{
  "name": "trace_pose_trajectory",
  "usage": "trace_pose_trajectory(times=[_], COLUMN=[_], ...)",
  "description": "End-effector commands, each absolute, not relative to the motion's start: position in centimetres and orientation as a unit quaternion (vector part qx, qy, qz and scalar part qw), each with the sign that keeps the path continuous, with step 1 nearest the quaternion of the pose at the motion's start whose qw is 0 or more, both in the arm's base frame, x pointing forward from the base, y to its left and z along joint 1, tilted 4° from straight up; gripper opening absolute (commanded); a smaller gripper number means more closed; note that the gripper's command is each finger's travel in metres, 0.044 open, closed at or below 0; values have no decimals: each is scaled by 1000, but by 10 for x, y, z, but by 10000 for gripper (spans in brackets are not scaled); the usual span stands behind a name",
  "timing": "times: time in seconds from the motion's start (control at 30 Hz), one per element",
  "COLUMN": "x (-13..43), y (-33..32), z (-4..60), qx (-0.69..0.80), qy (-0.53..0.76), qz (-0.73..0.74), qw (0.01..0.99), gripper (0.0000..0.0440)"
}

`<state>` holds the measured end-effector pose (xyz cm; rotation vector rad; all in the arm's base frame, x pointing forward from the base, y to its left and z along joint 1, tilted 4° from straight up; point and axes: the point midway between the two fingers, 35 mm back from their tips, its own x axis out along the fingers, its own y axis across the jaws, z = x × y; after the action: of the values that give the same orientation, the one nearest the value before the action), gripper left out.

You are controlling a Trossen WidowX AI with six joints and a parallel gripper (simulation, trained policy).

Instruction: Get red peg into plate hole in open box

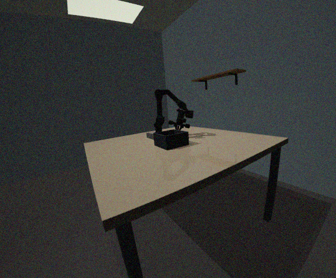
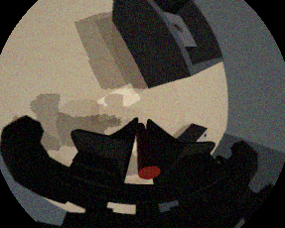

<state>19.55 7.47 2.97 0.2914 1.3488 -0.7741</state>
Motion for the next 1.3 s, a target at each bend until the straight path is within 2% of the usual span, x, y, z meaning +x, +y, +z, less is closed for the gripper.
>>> trace_pose_trajectory(times=[0.0, 0.6, 1.27], x=[204, 248, 290], y=[68, 17, -61], z=[48, 108, 99], qx=[127, 181, 221], qy=[592, 522, 500], qz=[-353, -418, -451], qw=[713, 722, 706], gripper=[0, 0, 0])
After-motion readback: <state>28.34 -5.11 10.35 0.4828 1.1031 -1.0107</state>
